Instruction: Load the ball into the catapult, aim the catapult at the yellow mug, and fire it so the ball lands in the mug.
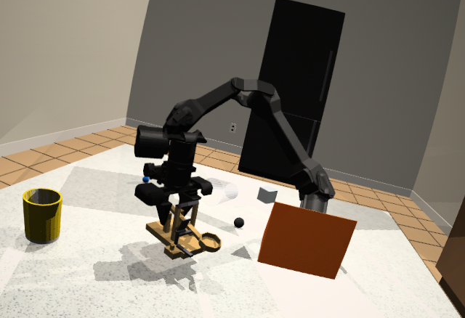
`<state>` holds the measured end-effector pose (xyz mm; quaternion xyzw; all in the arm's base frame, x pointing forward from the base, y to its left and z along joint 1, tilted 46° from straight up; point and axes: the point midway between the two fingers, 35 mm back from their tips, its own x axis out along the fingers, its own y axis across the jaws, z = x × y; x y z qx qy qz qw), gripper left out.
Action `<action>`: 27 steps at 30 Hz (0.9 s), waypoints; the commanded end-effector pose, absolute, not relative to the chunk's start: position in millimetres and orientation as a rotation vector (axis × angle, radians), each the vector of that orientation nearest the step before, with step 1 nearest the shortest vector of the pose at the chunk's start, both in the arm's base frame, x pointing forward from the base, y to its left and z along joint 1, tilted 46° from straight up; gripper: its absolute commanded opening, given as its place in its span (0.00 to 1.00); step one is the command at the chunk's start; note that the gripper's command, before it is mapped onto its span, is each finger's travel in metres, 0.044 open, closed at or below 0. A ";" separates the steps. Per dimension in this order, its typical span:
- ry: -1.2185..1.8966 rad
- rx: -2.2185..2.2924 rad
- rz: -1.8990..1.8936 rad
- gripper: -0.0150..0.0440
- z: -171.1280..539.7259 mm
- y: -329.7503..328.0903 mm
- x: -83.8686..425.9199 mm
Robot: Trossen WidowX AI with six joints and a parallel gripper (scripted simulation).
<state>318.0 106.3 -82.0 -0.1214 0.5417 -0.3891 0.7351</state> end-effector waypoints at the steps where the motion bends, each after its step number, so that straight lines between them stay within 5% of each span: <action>1: 1.188 -0.262 -0.843 0.25 -83.6 107.4 321.3; 27: 1.192 -0.259 -0.856 0.25 -110.8 79.5 325.2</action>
